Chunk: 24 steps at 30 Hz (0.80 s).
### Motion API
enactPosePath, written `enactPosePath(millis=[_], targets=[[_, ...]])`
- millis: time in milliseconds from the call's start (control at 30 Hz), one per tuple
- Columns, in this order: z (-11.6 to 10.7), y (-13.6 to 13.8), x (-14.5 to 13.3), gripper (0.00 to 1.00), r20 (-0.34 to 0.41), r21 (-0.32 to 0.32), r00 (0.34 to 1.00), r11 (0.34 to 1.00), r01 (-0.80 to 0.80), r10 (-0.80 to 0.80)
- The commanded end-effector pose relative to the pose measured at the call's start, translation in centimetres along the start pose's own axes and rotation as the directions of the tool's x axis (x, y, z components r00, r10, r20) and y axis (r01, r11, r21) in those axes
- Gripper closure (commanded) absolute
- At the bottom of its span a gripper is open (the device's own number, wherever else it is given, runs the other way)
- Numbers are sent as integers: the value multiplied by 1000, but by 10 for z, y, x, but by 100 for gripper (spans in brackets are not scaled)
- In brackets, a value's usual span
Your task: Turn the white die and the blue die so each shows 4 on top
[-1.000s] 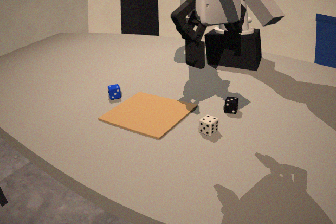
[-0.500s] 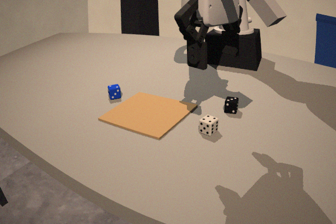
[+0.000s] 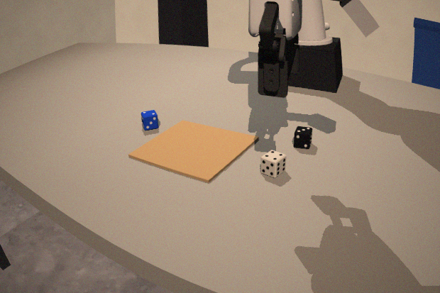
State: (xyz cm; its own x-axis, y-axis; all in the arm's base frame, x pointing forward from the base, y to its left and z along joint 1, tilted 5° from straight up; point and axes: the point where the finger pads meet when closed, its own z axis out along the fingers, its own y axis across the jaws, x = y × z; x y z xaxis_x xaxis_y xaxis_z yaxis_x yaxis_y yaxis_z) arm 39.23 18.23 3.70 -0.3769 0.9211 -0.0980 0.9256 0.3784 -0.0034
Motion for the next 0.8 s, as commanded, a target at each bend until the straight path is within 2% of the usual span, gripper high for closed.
enactPosePath(millis=[0,200,333,433,500,567,767], targets=[[1,1,0,0,-14,-2,985,985,172,-172],[3,1,-1,0,-13,-5,943,943,333,-333],[4,1,-1,0,-13,-7,883,883,469,-469],[4,1,-1,0,-13,-7,883,883,470,-470],[6,1,-2,0,-12,-8,810,810,586,-586],[6,1,-2,0,-12,-9,798,798,602,-602],[9,0,-3,0,-10,-11,653,653,757,-757]])
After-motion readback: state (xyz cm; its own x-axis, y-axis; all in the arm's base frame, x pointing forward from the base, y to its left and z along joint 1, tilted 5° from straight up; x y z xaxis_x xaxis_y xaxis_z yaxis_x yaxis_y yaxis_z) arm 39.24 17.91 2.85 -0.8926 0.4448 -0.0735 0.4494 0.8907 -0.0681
